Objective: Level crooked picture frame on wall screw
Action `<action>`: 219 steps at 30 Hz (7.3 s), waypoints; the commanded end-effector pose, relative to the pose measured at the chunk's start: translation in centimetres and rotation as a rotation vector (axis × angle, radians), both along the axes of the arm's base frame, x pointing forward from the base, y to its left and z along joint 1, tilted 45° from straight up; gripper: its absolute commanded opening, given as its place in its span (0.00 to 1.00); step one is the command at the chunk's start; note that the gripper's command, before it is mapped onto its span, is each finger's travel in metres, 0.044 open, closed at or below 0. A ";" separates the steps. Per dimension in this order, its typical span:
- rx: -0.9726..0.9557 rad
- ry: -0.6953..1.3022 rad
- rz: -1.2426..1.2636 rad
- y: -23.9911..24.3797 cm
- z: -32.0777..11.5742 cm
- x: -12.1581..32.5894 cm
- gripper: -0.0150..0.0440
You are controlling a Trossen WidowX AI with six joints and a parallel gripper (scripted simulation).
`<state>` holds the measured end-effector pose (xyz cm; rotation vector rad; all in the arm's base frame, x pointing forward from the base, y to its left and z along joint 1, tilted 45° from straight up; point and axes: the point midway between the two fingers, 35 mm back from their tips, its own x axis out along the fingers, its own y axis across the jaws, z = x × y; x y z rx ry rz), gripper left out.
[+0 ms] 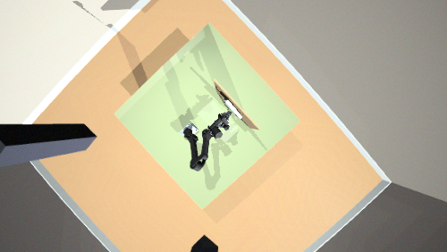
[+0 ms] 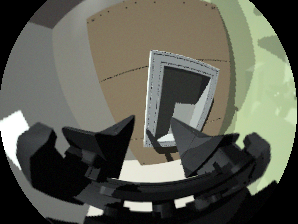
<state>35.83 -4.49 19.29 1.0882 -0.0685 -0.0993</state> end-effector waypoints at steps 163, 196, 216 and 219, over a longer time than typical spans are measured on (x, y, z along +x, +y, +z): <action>-0.005 -0.002 -0.005 0.2 1.1 2.9 0.25; -0.005 -0.002 -0.005 0.3 0.9 3.0 0.25; -0.005 -0.002 -0.005 0.8 0.7 3.0 0.25; -0.005 -0.002 -0.005 0.8 0.6 3.0 0.25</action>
